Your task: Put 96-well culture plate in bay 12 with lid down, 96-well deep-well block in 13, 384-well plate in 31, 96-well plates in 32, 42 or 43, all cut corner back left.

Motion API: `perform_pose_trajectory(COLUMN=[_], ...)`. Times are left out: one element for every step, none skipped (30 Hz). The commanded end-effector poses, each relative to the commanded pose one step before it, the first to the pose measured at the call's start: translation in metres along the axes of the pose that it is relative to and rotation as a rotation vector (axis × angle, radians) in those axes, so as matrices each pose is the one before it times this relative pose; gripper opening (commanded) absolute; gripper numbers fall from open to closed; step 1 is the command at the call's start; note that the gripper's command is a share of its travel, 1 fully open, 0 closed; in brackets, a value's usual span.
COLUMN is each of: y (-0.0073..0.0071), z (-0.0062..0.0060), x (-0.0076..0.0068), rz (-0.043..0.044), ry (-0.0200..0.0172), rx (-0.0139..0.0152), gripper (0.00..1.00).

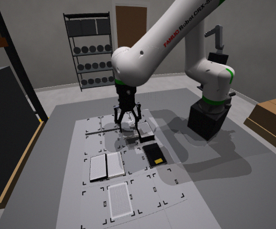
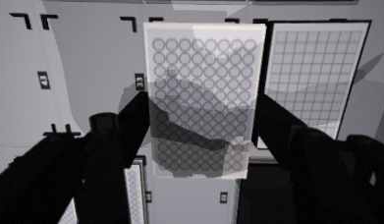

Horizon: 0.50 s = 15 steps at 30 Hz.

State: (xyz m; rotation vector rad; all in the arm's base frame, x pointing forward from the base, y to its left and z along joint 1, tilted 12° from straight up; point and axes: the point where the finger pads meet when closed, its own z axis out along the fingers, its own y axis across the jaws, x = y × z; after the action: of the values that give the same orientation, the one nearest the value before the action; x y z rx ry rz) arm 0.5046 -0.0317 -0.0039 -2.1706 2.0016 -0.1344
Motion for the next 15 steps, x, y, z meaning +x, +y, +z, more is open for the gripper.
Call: perform_pose_trajectory(y=[-0.00899,-0.00267,-0.00267,-0.00267,-0.00267,-0.00267,-0.00267,-0.00267,-0.00267,-0.00267,-0.00267,-0.00267,-0.00267,-0.00267,0.0], z=[-0.00046,0.0,0.0,0.0,0.0,0.0,0.0,0.0,0.0,0.0,0.0,0.0,0.0,0.0,0.0], x=[0.0004,0.00008,0.00008,0.00008,0.00008,0.00008,0.00008,0.00008,0.00008,0.00008,0.00008,0.00008,0.00008,0.00008,0.0], rz=[-0.00019,0.0,0.0,0.0,0.0,0.0,0.0,0.0,0.0,0.0,0.0,0.0,0.0,0.0,0.0], ry=[-0.00016,0.0,0.0,0.0,0.0,0.0,0.0,0.0,0.0,0.0,0.0,0.0,0.0,0.0,0.0], rx=[0.00067,0.00001,0.00001,0.00001,0.00001,0.00001,0.00001,0.00001,0.00001,0.00001,0.00001,0.00001,0.00001,0.00001,0.0], gripper=[0.1,0.1,0.1,0.1,0.1,0.1,0.1,0.1,0.1,0.1,0.1,0.1,0.1,0.1,0.1])
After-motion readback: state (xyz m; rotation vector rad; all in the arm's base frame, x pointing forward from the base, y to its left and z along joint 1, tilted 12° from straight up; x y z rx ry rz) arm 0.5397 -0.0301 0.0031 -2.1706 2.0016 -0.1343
